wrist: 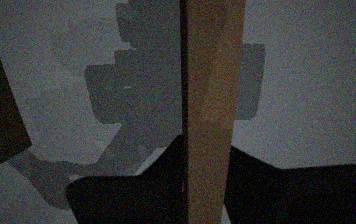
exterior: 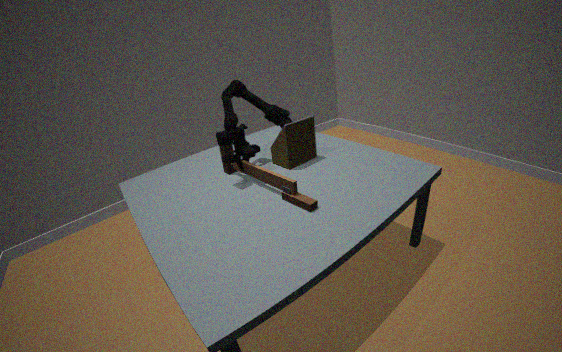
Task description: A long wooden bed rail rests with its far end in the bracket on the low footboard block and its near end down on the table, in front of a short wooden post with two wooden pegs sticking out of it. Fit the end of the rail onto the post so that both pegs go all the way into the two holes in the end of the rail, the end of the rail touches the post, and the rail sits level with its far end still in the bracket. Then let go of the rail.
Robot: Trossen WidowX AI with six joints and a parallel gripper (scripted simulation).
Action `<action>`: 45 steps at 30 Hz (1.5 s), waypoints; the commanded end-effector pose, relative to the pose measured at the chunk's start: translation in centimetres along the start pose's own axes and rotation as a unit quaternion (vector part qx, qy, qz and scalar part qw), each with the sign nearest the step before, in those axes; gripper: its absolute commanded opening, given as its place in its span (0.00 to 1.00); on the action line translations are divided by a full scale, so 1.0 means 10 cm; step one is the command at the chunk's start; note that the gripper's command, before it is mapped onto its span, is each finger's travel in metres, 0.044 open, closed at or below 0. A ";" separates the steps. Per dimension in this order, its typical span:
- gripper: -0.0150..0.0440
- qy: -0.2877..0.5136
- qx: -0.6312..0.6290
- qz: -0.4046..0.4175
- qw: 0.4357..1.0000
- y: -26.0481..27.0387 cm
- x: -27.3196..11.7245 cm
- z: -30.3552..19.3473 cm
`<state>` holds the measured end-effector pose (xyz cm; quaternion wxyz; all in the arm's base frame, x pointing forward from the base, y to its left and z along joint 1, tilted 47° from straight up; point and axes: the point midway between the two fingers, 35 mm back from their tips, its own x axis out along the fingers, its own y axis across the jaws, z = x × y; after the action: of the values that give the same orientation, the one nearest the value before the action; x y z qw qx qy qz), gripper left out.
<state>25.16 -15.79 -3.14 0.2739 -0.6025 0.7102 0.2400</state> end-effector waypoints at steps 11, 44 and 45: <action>0.25 0.001 -0.001 -0.002 1.000 -0.01 -0.01 -0.05; 0.25 0.001 -0.001 -0.002 1.000 -0.01 -0.01 -0.16; 0.25 0.001 -0.001 -0.002 1.000 -0.01 -0.01 -0.16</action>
<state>25.04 -16.75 -2.06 0.2742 -0.6028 0.7100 0.2395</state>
